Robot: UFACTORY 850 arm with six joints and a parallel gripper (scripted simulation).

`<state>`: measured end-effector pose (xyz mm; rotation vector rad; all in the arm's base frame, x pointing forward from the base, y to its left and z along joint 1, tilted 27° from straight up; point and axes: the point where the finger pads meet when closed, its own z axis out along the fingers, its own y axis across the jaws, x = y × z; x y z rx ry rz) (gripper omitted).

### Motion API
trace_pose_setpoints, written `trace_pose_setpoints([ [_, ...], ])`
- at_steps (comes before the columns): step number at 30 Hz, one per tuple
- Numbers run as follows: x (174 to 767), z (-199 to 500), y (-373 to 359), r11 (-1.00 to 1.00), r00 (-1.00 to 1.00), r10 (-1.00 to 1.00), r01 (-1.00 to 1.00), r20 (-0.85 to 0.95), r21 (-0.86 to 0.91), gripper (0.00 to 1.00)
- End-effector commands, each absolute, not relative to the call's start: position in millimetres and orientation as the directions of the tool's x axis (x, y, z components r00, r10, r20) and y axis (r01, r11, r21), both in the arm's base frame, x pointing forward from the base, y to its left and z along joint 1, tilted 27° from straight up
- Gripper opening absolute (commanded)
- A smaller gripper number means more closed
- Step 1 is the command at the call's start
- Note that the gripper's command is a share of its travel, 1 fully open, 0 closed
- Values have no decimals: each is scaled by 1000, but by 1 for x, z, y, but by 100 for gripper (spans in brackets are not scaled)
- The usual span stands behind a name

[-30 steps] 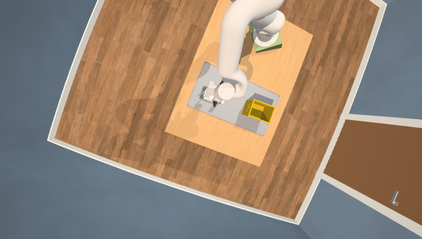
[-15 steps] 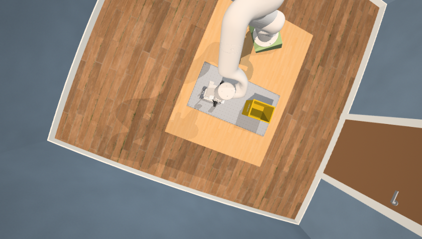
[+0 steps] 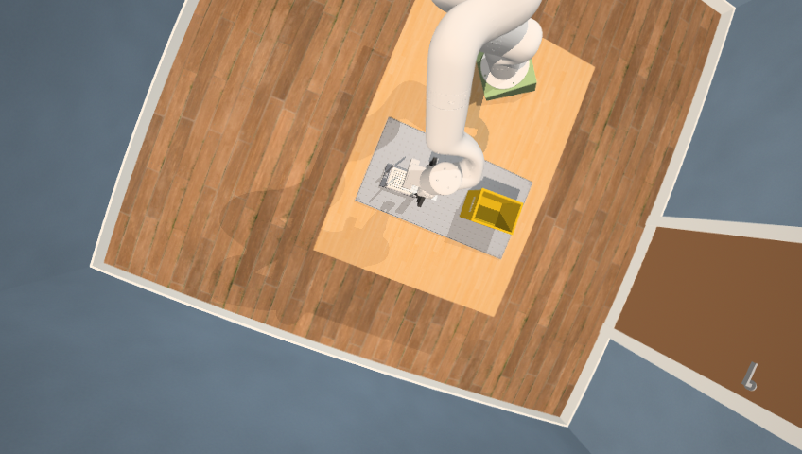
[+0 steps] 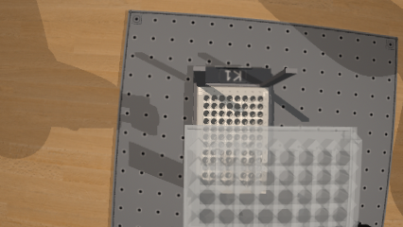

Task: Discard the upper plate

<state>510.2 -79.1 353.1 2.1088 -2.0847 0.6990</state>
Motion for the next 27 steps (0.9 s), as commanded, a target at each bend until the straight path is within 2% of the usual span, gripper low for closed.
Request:
trace_pose_setpoints([
  [1, 511, 350, -71, -61, -41, -923, -966, 383, -250, 0],
  [27, 516, 316, 1, -61, -41, -923, -966, 382, -250, 0],
])
